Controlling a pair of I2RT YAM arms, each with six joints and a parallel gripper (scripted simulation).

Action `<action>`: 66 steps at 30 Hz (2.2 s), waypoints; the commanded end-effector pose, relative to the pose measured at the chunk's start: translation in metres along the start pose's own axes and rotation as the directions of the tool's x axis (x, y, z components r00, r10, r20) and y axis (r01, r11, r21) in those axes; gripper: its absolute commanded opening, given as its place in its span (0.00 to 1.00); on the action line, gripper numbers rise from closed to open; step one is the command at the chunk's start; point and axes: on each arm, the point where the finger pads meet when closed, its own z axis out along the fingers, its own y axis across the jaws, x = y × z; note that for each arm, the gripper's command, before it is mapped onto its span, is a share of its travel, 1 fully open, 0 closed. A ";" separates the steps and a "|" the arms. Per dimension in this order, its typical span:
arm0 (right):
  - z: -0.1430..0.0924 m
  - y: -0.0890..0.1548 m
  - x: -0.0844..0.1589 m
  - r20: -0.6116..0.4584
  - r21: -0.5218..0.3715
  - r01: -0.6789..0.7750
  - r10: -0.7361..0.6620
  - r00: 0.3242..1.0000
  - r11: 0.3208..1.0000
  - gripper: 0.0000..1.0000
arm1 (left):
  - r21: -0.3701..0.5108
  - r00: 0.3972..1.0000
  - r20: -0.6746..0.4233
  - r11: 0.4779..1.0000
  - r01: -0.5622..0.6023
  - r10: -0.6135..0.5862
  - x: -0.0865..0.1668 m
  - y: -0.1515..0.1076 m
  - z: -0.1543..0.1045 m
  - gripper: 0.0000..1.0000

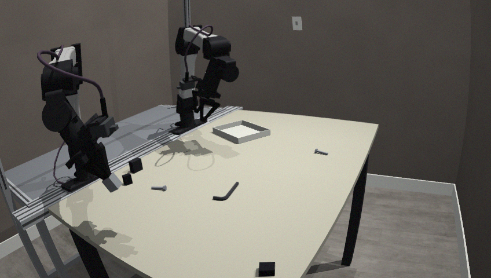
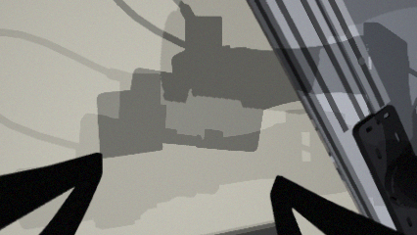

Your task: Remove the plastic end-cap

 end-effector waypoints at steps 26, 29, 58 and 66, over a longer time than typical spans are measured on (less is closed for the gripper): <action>-0.008 -0.002 -0.005 0.025 0.015 0.015 -0.015 1.000 1.000 0.00 | 0.003 1.000 -0.005 1.000 0.002 -0.002 0.007 0.000 -0.023 1.00; -0.008 -0.002 -0.005 0.025 0.015 0.015 -0.015 1.000 1.000 0.00 | -0.017 1.000 -0.009 1.000 -0.001 0.001 0.007 0.003 -0.032 1.00; -0.009 0.059 -0.106 0.426 -0.049 -0.179 0.182 0.886 0.983 0.00 | -0.244 0.663 0.748 0.935 0.259 0.012 -0.056 0.154 -0.065 1.00; 0.032 0.128 -0.112 0.393 -0.296 -0.243 0.350 0.850 0.924 0.00 | -0.251 0.606 0.795 0.927 0.277 0.034 -0.066 0.164 -0.070 1.00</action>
